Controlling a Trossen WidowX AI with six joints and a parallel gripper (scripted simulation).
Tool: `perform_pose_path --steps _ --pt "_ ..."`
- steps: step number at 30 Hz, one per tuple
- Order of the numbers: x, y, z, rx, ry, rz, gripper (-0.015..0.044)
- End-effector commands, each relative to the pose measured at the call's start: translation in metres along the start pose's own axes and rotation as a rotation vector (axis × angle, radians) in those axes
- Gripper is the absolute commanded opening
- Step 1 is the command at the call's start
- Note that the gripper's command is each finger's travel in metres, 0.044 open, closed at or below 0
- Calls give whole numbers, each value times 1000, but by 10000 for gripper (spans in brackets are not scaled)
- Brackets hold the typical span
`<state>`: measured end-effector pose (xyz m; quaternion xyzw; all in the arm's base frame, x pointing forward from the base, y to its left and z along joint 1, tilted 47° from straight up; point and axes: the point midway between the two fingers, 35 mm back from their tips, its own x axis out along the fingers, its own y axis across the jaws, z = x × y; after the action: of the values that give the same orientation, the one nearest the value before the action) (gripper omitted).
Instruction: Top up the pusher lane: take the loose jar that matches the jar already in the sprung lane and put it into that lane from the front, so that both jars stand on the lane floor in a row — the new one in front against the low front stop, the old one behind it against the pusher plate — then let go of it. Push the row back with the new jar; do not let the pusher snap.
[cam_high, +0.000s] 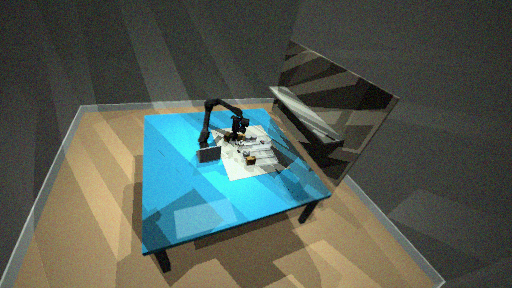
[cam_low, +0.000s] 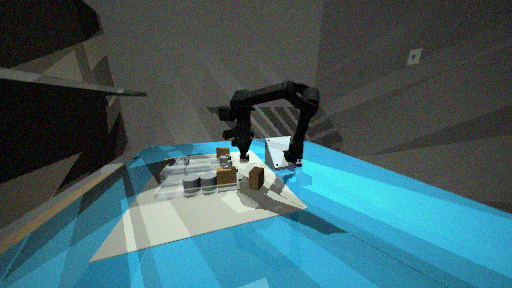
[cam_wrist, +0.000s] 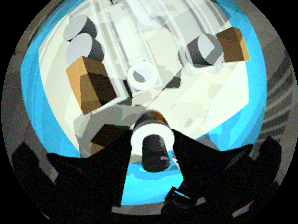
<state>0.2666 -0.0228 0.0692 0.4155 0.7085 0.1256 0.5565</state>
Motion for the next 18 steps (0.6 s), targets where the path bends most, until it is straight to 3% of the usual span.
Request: perform_pose_path --steps 1,8,18 --pt "6 -2 8 -143 -1 2 0" --pt "15 -6 19 -377 -2 2 0" --pt "24 -6 20 -383 -2 2 0"
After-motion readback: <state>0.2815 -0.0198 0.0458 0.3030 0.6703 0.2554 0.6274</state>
